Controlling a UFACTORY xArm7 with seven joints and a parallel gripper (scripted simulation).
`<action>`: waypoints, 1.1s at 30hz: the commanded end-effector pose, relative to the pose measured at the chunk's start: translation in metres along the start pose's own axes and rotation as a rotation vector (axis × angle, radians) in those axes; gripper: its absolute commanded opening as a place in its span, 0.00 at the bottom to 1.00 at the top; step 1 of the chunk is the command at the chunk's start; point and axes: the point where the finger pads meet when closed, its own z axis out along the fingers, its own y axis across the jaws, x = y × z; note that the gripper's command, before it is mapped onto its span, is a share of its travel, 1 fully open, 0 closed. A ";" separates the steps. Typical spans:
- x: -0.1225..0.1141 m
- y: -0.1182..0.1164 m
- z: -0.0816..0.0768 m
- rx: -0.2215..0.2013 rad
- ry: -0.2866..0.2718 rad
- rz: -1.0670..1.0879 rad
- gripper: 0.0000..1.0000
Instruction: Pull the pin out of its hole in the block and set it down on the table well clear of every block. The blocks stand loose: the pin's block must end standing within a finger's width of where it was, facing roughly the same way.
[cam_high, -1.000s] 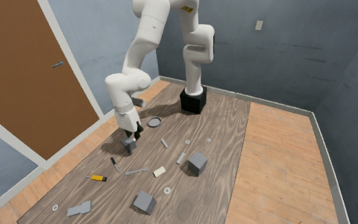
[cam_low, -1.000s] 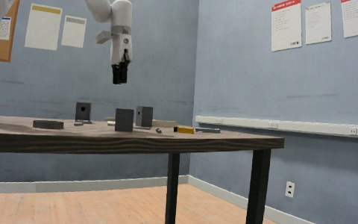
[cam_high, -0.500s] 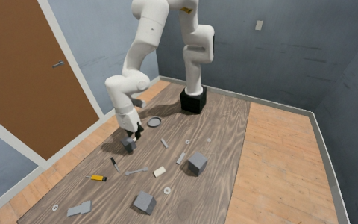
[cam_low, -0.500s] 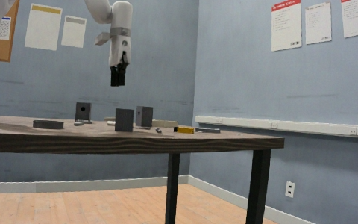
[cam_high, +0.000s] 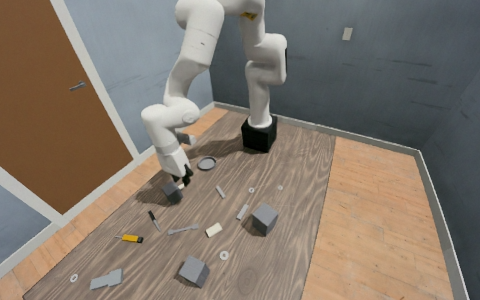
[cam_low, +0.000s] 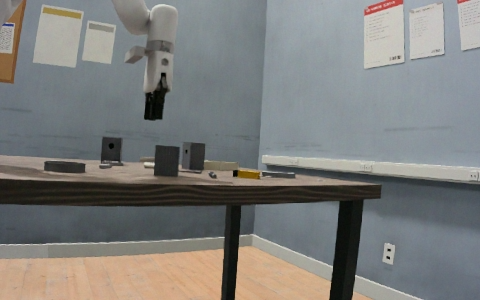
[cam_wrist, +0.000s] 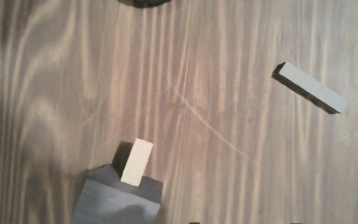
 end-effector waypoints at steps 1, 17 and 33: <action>0.005 -0.004 0.005 -0.003 0.018 0.012 0.47; 0.022 -0.010 0.022 -0.015 0.077 0.038 0.47; 0.037 -0.014 0.037 -0.029 0.131 0.056 0.47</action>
